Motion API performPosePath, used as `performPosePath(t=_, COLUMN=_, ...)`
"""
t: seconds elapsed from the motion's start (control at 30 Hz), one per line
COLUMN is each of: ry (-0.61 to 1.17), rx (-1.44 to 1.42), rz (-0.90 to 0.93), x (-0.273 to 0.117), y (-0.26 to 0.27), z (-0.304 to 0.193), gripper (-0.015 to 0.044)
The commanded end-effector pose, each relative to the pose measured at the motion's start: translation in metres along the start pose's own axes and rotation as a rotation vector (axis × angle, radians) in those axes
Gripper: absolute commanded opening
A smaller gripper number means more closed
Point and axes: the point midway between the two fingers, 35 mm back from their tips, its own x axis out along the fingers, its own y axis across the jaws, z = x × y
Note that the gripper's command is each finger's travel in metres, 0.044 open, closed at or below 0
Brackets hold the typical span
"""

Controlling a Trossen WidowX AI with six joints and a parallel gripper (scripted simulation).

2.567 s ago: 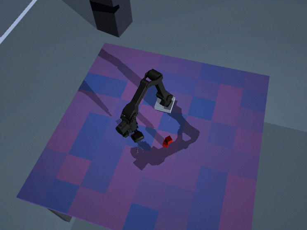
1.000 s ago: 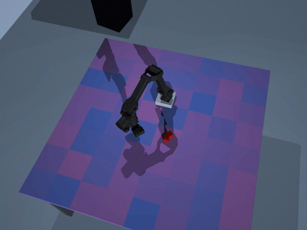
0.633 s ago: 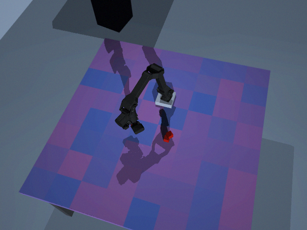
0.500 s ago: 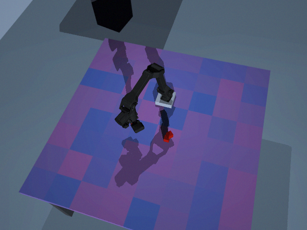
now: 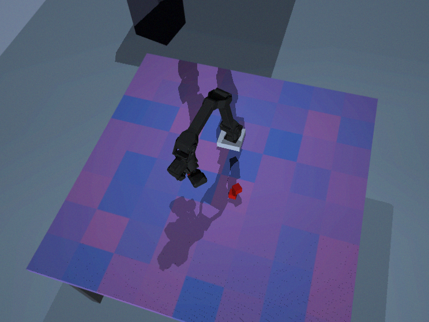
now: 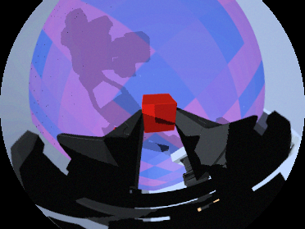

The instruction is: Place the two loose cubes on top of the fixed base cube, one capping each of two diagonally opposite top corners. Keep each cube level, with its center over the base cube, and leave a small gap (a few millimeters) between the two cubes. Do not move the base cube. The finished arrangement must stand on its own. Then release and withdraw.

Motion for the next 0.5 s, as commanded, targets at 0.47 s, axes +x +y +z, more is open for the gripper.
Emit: performPosePath(t=0.47, ry=0.003, rx=0.02, rz=0.004, x=0.003, y=0.047, z=-0.032, gripper=0.0105)
